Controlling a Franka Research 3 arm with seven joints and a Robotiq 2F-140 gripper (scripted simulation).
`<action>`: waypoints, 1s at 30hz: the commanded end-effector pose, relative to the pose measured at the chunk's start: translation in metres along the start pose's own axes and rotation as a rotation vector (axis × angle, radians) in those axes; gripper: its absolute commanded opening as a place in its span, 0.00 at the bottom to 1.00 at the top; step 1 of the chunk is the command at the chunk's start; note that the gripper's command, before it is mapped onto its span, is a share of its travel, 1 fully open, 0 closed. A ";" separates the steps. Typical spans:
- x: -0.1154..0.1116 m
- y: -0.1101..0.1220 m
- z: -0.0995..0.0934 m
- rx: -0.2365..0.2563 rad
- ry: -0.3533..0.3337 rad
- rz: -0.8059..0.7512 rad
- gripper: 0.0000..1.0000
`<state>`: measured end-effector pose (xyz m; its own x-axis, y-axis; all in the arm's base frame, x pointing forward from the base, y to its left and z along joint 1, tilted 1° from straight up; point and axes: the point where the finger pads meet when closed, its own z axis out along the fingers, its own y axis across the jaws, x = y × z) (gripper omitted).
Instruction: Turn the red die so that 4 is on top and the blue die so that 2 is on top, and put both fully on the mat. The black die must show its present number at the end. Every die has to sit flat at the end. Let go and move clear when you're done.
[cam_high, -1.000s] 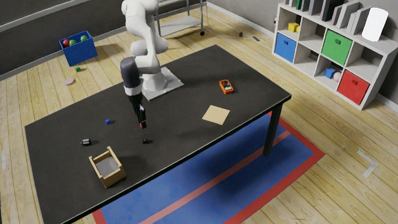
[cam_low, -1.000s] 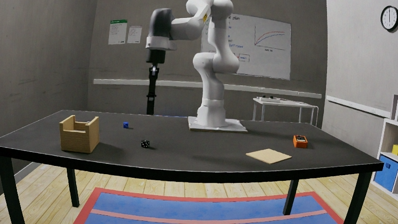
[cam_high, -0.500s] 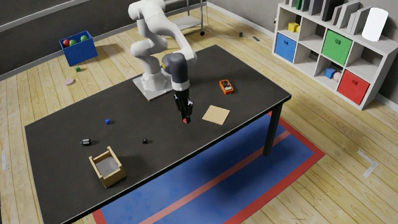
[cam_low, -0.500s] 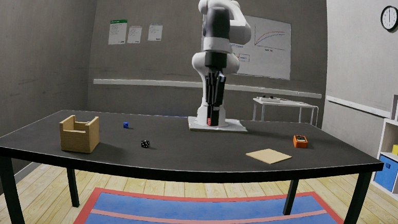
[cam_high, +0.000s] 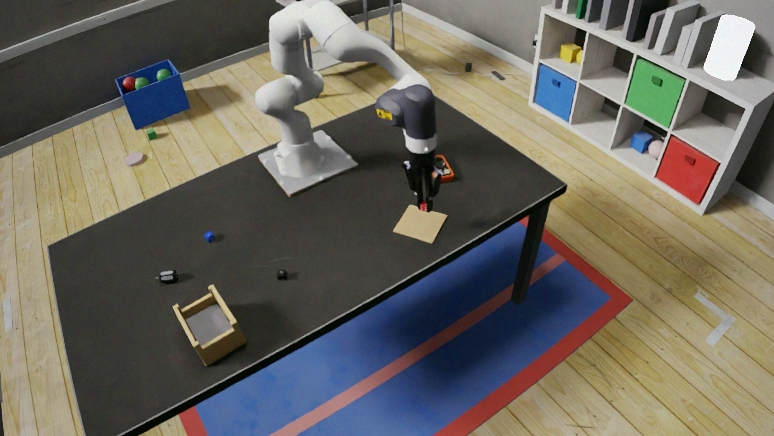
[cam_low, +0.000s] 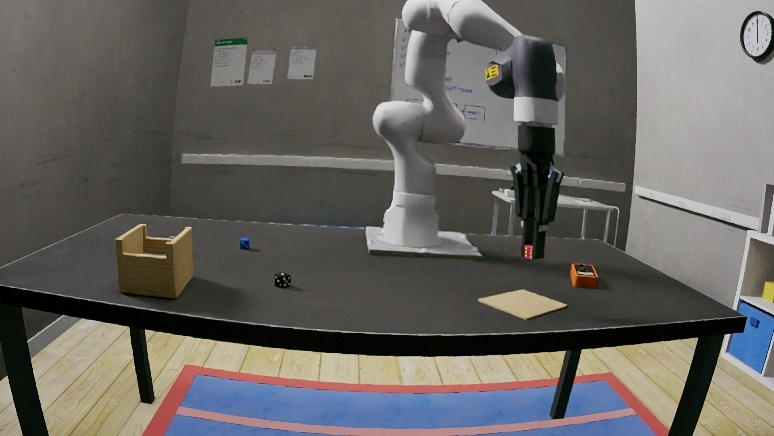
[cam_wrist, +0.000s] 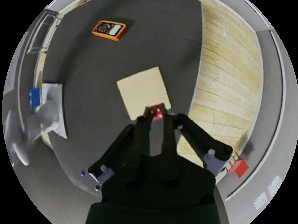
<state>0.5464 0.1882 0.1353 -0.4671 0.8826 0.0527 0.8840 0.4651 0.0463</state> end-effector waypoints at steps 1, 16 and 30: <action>0.016 0.006 0.003 0.027 -0.046 0.112 0.21; 0.027 0.008 0.005 0.029 -0.046 0.105 0.21; 0.025 0.007 0.034 0.030 -0.046 0.105 0.21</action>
<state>0.5395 0.2149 0.1137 -0.3906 0.9204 0.0182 0.9206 0.3905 0.0071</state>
